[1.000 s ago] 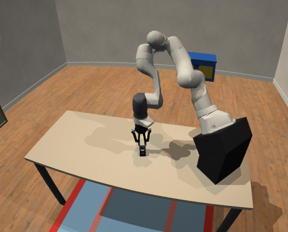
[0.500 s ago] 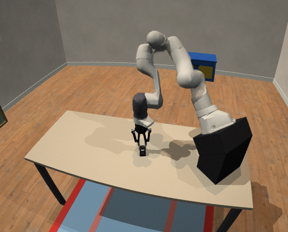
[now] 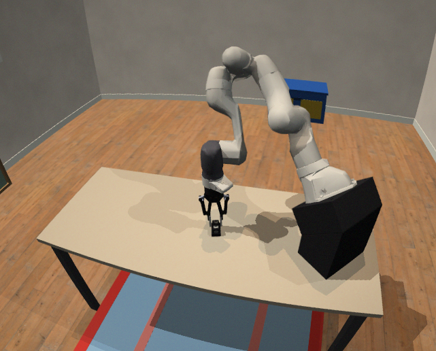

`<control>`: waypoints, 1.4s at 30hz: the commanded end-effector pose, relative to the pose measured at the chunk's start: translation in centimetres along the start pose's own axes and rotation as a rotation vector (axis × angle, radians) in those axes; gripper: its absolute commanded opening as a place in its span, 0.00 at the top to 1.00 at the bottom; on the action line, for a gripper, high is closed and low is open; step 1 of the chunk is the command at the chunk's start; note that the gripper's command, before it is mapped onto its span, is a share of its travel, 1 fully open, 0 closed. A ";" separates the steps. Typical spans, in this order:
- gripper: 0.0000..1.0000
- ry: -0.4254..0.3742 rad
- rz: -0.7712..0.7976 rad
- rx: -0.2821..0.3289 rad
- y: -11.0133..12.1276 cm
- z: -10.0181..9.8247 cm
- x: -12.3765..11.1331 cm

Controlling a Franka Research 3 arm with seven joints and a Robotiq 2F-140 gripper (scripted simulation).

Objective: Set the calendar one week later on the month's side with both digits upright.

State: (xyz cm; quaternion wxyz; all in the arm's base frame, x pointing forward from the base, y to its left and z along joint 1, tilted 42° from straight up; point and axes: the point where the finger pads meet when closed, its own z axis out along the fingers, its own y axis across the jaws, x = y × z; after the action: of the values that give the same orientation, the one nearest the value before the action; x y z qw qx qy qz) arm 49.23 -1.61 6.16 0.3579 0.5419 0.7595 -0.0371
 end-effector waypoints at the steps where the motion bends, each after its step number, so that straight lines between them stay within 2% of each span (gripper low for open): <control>1: 0.72 -0.004 0.006 0.001 0.0 0.1 -0.2; 11: 0.72 -0.004 0.006 0.001 0.0 -1.3 -0.2; 25: 0.72 -0.004 0.006 0.001 0.0 -8.1 -0.2; 34: 0.72 -0.004 0.006 0.001 0.0 -8.9 -0.2; 35: 0.00 -0.004 0.006 0.001 0.0 -8.9 -0.2; 42: 0.00 -0.004 0.006 0.001 0.0 -8.9 -0.2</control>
State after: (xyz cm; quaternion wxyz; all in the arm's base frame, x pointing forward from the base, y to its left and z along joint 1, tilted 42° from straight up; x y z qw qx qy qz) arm 44.85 2.24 12.80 0.3618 0.5564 0.7475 -0.0294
